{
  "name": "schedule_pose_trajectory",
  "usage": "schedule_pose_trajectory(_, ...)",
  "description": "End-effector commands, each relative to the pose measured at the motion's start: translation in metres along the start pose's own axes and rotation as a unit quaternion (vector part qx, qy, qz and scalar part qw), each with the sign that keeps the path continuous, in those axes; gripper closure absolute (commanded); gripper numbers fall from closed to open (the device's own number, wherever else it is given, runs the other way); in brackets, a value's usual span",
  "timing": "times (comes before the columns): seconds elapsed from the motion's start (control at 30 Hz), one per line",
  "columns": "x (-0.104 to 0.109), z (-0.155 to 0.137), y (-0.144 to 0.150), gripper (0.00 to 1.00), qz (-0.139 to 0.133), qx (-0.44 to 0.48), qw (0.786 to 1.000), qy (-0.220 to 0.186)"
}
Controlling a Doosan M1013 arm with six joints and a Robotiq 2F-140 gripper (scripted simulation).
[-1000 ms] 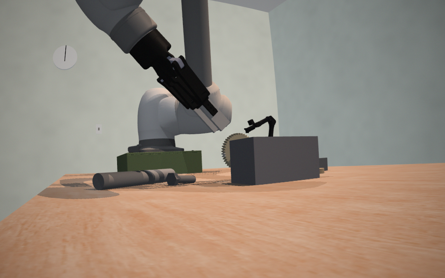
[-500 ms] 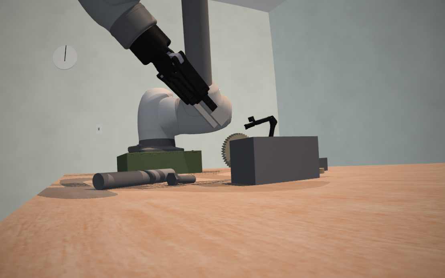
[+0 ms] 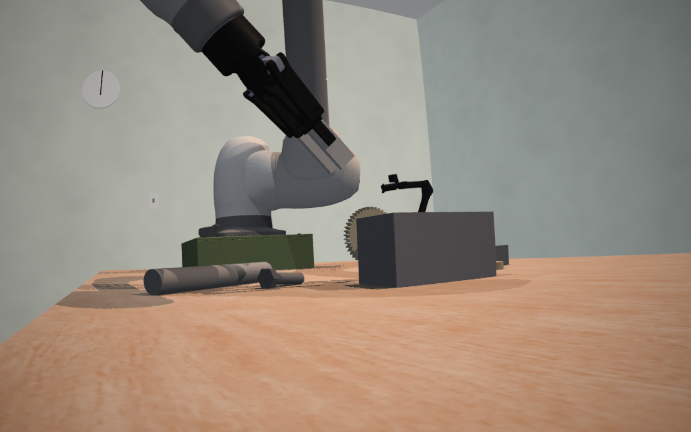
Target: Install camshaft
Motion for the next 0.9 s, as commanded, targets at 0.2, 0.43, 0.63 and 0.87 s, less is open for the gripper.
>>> schedule_pose_trajectory(0.2, 0.0147, -0.0102, -0.0013, 0.81, 0.001, 0.0, 1.0, 0.002)
schedule_pose_trajectory(0.43, 0.015, -0.0104, -0.0013, 0.81, 0.001, 0.0, 1.0, 0.002)
schedule_pose_trajectory(0.63, 0.015, -0.0104, -0.0013, 0.81, 0.001, 0.0, 1.0, 0.002)
schedule_pose_trajectory(0.87, 0.015, -0.0104, -0.0013, 0.81, 0.001, 0.0, 1.0, 0.002)
Point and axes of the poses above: the point where the finger pads meet when closed, its own x axis back along the fingers, its own y axis across the jaws, z = x × y, the point moved 7 cm from there along x, back along the fingers, and after that the axes turned 4 degrees about -x, right-handed, at the moved point
